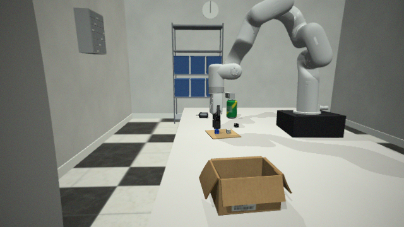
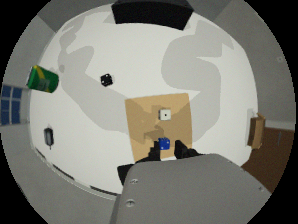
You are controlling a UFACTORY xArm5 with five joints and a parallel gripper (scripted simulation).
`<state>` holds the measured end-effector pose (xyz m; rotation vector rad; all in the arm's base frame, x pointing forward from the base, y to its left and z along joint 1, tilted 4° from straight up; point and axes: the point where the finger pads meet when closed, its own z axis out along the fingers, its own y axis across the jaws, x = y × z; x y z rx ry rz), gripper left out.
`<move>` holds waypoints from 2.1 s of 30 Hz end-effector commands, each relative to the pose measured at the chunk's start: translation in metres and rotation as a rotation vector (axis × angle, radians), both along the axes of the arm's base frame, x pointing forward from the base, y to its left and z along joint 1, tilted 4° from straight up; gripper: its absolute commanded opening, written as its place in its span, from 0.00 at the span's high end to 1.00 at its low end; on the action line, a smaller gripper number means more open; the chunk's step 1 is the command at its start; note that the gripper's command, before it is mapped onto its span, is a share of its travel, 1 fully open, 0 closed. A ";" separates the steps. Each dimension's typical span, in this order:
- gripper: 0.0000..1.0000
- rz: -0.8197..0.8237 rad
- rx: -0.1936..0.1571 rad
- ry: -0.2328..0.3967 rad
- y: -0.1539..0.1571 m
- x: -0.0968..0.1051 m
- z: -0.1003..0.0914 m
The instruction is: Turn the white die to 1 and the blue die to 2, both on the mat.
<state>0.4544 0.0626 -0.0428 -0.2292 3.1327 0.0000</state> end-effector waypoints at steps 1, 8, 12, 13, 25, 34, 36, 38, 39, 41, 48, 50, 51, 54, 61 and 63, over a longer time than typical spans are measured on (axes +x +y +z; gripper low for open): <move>0.64 0.000 0.000 -0.003 0.002 0.001 0.025; 0.64 0.000 0.000 -0.003 0.004 0.000 0.054; 0.64 0.000 0.000 -0.003 0.005 0.000 0.064; 0.64 0.000 0.000 -0.003 0.005 0.000 0.065; 0.00 0.000 0.000 -0.003 0.005 0.000 0.066; 0.00 0.000 0.000 -0.003 0.005 0.000 0.066; 0.00 0.000 0.000 -0.003 0.005 0.000 0.066; 0.00 0.000 0.000 -0.003 0.005 0.000 0.066; 0.00 0.000 0.000 -0.003 0.005 0.000 0.066; 0.00 0.000 0.000 -0.003 0.005 0.000 0.066; 0.00 0.000 0.000 -0.002 0.006 0.000 0.083; 0.00 0.000 0.000 -0.002 0.007 0.000 0.093; 0.00 0.000 0.000 -0.002 0.007 0.000 0.097; 0.00 0.000 0.000 -0.002 0.008 0.000 0.103; 0.00 0.000 0.000 -0.002 0.010 -0.001 0.135; 0.00 0.000 0.000 -0.002 0.011 -0.001 0.141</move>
